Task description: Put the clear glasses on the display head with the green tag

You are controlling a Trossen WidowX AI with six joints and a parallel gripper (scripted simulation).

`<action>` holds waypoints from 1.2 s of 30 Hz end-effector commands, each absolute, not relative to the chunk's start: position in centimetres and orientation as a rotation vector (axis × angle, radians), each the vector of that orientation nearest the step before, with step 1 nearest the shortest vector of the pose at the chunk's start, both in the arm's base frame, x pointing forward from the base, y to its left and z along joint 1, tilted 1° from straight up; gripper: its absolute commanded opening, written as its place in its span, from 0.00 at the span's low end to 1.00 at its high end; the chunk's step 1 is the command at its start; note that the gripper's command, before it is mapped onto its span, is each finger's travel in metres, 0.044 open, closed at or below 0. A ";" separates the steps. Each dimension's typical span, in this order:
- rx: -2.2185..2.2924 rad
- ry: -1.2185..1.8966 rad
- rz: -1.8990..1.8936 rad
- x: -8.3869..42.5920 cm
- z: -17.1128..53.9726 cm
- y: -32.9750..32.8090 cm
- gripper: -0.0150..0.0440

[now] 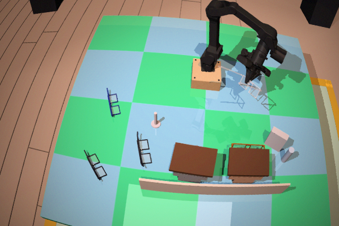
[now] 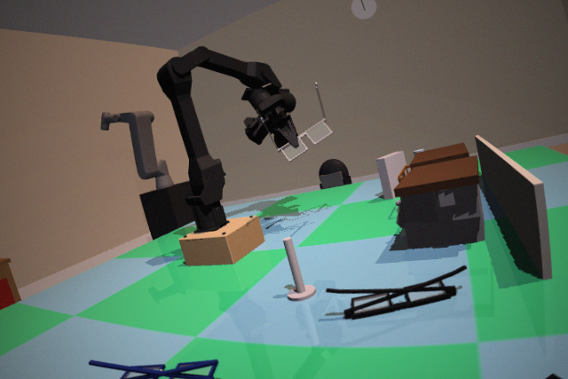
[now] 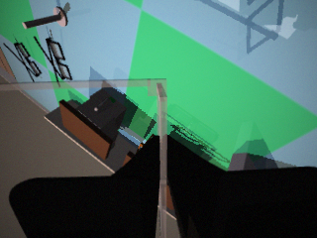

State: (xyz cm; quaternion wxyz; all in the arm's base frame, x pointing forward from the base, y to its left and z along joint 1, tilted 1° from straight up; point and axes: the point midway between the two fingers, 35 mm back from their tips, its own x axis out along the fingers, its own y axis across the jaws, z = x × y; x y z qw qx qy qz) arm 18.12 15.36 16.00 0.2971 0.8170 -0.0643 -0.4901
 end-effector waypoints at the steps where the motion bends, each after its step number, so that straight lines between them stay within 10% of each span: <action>1: 2.300 -0.318 -1.385 18.6 15.6 14.7 0.25; 36: 2.859 -2.343 -1.541 22.2 13.2 8.6 0.25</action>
